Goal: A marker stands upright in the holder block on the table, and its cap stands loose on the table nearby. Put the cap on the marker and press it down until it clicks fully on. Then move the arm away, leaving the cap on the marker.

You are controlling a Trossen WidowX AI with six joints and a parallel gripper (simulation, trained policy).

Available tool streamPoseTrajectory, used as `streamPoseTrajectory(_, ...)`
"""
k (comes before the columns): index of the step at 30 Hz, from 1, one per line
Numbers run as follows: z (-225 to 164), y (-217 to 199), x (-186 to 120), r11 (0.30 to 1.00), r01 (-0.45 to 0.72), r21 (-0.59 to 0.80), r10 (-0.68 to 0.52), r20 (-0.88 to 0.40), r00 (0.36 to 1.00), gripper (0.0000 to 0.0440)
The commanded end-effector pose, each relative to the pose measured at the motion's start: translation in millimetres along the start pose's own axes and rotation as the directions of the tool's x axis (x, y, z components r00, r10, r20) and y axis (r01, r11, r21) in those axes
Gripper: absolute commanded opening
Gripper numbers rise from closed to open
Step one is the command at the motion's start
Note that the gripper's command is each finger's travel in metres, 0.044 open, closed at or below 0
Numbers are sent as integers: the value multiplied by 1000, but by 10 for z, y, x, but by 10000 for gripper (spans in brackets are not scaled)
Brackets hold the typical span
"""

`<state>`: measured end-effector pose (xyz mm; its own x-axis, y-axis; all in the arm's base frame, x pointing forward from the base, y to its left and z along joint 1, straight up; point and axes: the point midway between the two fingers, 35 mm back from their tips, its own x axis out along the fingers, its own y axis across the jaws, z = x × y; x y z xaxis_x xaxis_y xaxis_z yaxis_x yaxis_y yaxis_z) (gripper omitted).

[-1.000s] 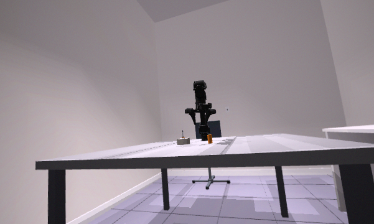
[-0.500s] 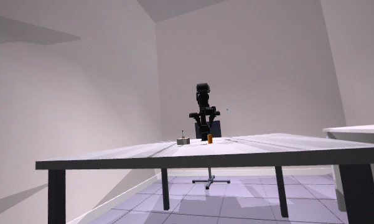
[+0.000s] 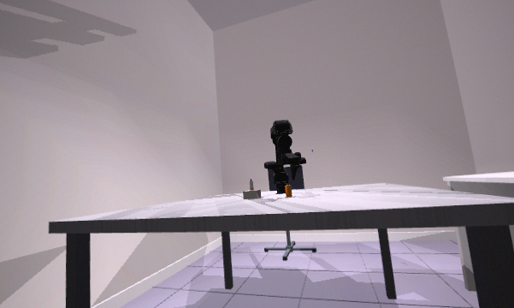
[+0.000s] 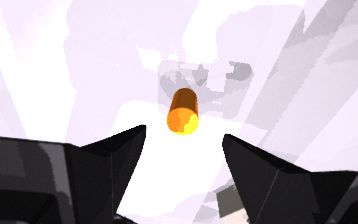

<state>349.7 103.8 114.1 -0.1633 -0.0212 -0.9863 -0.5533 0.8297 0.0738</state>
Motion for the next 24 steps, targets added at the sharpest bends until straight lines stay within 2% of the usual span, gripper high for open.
streamPoseTrajectory(1,9,38,91,1000,-10,-22,10,-12,1000,290)
streamPoseTrajectory(18,23,55,480,995,-11,-100,7,-46,999,247)
streamPoseTrajectory(21,12,55,517,994,-4,-111,-1,-49,999,218)
streamPoseTrajectory(24,7,48,504,993,11,-118,-16,-42,999,148)
